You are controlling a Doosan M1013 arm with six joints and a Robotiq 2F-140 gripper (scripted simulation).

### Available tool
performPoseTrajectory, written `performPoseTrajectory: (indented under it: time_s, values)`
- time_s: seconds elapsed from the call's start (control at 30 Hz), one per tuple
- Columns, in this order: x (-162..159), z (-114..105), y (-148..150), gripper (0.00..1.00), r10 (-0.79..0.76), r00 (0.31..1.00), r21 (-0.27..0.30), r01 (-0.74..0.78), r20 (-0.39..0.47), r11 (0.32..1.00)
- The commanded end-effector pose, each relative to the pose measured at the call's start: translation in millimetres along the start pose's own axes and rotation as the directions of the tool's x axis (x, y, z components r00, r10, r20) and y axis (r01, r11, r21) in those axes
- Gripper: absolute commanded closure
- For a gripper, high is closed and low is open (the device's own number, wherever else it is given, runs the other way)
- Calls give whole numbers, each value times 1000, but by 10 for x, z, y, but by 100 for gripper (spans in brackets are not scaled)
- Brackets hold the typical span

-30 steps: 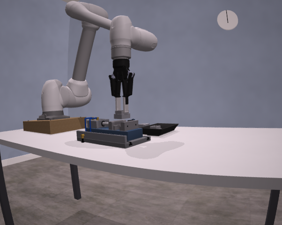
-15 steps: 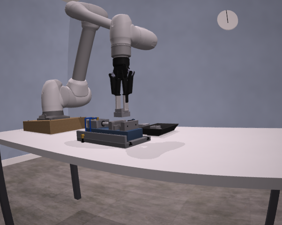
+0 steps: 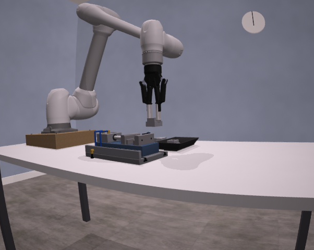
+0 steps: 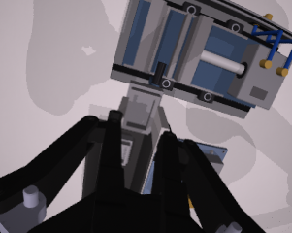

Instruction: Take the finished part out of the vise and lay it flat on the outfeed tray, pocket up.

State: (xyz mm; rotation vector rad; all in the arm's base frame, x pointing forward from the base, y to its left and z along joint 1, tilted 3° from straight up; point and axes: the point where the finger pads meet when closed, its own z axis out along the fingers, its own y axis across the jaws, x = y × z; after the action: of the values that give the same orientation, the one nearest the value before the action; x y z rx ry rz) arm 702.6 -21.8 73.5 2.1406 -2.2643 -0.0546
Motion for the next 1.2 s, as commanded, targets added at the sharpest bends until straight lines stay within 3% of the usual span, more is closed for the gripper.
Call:
performPoseTrajectory:
  time_s: [0.0,0.07,0.5,0.57,0.73,1.17]
  values:
    - [-223,1,-65,100,0,1000,-3,0,2,1000]
    - [-533,-1,-104,100,-5,1000,-3,5,2,1000]
    - [-1819,2,-118,100,-26,1000,-3,26,3,1000]
    - [-1819,2,-118,100,-26,1000,-3,26,3,1000]
    - [-2342,7,-56,100,-35,999,-4,35,3,999]
    - [-2443,8,-40,100,-37,999,-4,37,3,999]
